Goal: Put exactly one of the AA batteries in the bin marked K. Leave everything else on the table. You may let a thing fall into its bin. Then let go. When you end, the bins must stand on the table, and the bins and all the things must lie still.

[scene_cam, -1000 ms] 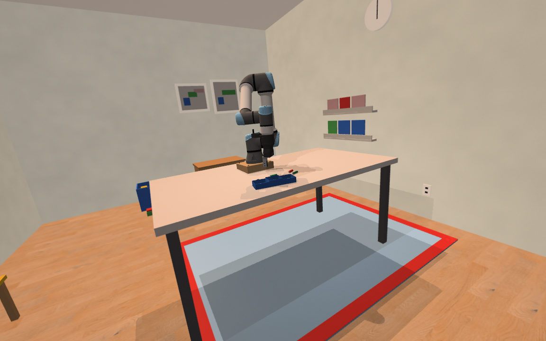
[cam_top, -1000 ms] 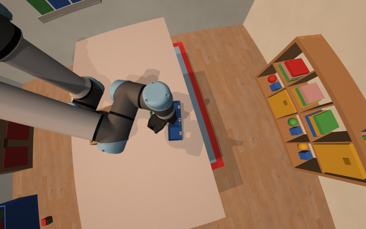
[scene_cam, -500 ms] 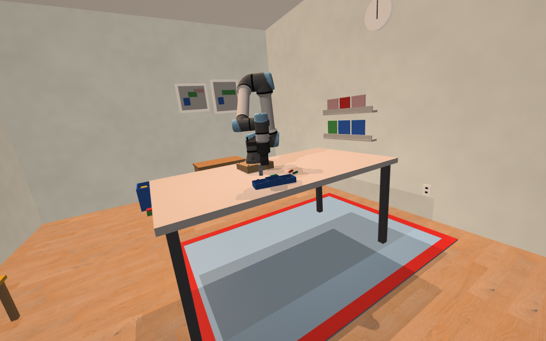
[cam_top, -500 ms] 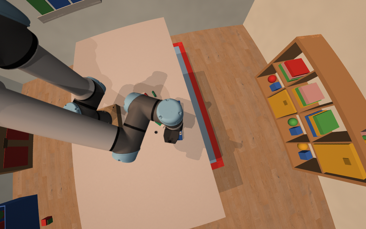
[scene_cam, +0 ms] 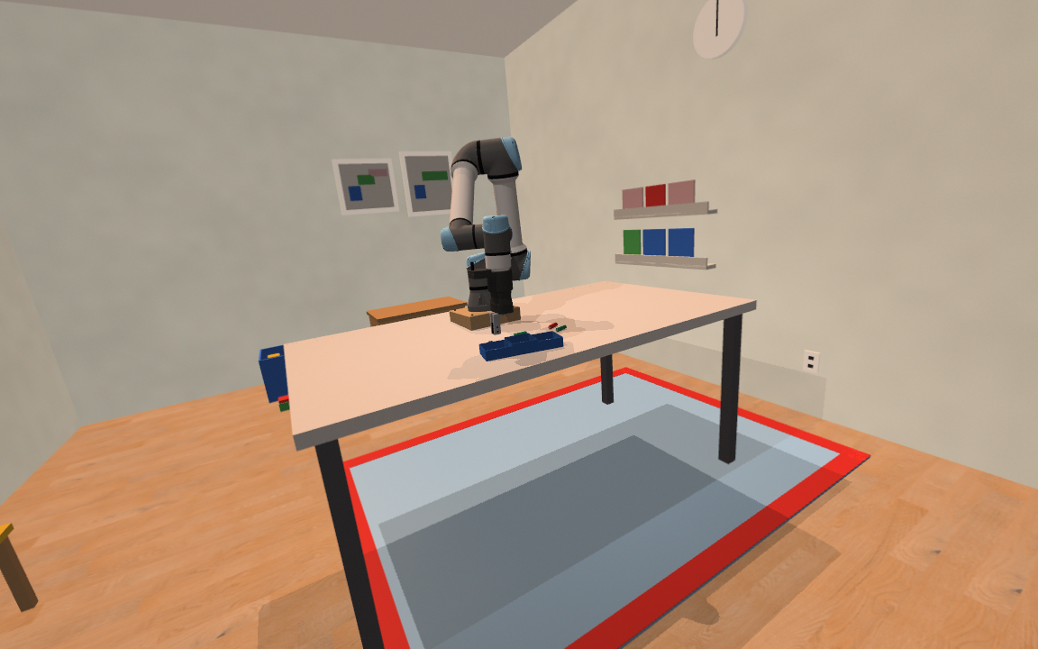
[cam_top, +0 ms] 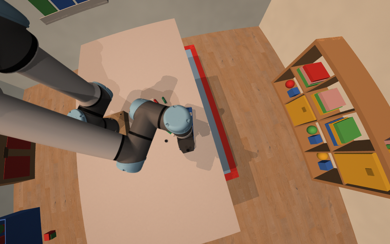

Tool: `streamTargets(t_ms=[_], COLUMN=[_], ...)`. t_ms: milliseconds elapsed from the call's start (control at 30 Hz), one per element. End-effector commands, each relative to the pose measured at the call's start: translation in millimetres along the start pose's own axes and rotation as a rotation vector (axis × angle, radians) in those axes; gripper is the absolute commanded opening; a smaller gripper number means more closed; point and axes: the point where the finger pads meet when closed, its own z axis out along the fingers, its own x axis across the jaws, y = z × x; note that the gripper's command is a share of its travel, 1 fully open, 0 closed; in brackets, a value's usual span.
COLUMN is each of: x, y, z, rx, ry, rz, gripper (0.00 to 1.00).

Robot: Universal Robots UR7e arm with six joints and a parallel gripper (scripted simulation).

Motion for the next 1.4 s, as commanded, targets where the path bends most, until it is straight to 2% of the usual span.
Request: streamTargets(t_ms=[0,333,400,433,900,967,1000,1333,1367], x=[-0.3,-0.3,-0.3,-0.3,-0.3,-0.3,-0.3,-0.3,-0.3], y=[-0.5,-0.5,-0.5,-0.5,-0.5,-0.5,-0.5,-0.5,-0.5], z=[-0.5,-0.5,-0.5,-0.5,-0.5,-0.5,-0.5,-0.5,-0.5], rx=[-0.001,0.003,0.003,0.003,0.003,0.003,0.002,-0.003,0.0], ry=[-0.005,-0.005,-0.005,-0.005,-0.008,-0.008,-0.01,-0.021,-0.014], rz=[-0.157,-0.443,-0.443,-0.525,-0.913,-0.913,-0.994,-1.267,-1.189], gripper=[0.31,0.31,0.31,0.31,0.31,0.31,0.31,0.31,0.31])
